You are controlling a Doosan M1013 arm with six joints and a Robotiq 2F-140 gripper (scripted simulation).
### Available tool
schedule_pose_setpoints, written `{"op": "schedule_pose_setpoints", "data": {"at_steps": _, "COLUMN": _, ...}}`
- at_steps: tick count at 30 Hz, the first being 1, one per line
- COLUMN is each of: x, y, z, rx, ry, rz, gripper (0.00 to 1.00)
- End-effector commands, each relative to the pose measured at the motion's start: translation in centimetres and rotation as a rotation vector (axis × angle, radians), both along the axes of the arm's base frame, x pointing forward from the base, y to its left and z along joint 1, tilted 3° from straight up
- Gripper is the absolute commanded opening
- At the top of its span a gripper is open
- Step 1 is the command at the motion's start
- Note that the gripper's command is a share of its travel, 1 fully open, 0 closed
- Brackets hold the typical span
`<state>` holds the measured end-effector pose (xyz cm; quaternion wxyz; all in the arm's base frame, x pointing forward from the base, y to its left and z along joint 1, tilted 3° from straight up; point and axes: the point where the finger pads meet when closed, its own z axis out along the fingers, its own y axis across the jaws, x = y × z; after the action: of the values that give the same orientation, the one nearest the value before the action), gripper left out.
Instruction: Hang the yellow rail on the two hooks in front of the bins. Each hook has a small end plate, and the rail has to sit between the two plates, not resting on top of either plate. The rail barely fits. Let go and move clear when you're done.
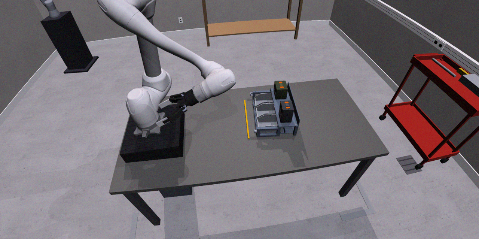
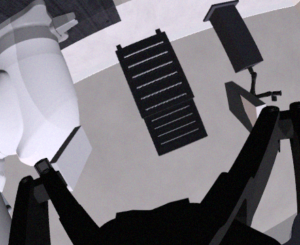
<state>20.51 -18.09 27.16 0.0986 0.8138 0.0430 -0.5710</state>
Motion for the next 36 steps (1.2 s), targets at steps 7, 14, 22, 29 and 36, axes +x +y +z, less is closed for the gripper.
{"op": "schedule_pose_setpoints", "data": {"at_steps": 7, "x": 0.0, "y": 0.0, "z": 0.0, "rx": 0.0, "ry": 0.0, "rz": 0.0, "gripper": 1.0}}
{"op": "schedule_pose_setpoints", "data": {"at_steps": 14, "x": 0.0, "y": 0.0, "z": 0.0, "rx": 0.0, "ry": 0.0, "rz": 0.0, "gripper": 1.0}}
{"op": "schedule_pose_setpoints", "data": {"at_steps": 22, "x": 6.1, "y": 1.3, "z": -2.1, "rx": 0.012, "ry": -0.199, "rz": 0.001, "gripper": 1.0}}
{"op": "schedule_pose_setpoints", "data": {"at_steps": 29, "x": 6.1, "y": 1.3, "z": -2.1, "rx": 0.012, "ry": -0.199, "rz": 0.001, "gripper": 1.0}}
{"op": "schedule_pose_setpoints", "data": {"at_steps": 36, "x": 8.7, "y": 2.0, "z": -2.7, "rx": 0.019, "ry": -0.279, "rz": 0.0, "gripper": 1.0}}
